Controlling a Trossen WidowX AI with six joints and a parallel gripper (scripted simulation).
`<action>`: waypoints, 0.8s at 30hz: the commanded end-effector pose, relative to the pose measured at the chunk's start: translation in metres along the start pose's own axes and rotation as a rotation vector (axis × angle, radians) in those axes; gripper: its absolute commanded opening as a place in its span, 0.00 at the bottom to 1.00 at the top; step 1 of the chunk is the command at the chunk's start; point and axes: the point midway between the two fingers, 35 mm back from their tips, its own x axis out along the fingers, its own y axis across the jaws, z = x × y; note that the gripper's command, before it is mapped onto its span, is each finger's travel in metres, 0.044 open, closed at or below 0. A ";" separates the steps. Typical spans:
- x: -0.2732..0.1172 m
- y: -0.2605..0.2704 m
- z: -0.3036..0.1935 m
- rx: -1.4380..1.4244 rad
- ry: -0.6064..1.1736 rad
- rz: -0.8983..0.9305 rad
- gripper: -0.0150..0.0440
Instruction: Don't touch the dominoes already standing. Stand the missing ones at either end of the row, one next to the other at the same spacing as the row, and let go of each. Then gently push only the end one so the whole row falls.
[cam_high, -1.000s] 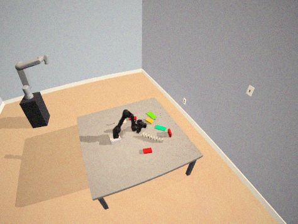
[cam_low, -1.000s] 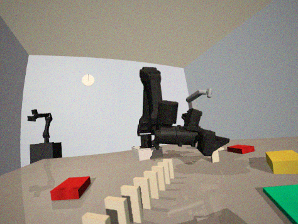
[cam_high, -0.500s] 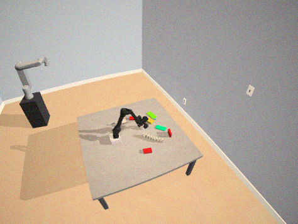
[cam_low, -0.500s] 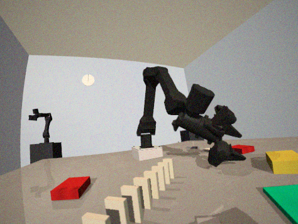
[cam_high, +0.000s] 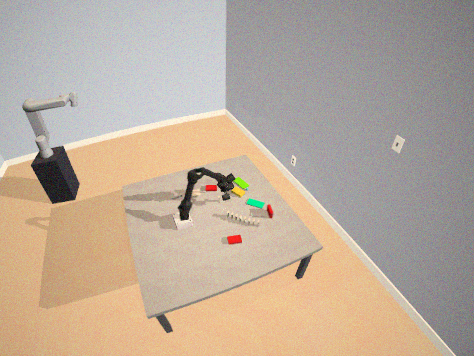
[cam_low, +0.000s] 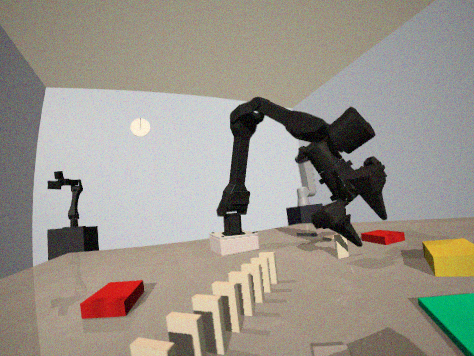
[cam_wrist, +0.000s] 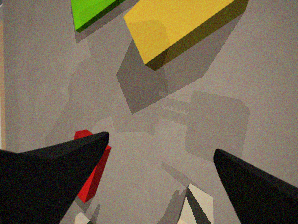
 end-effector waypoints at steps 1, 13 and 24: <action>-0.064 0.004 -0.035 0.164 0.108 -0.381 1.00; -0.071 0.003 -0.041 0.176 0.124 -0.426 1.00; -0.014 -0.022 -0.051 0.176 0.124 -0.426 1.00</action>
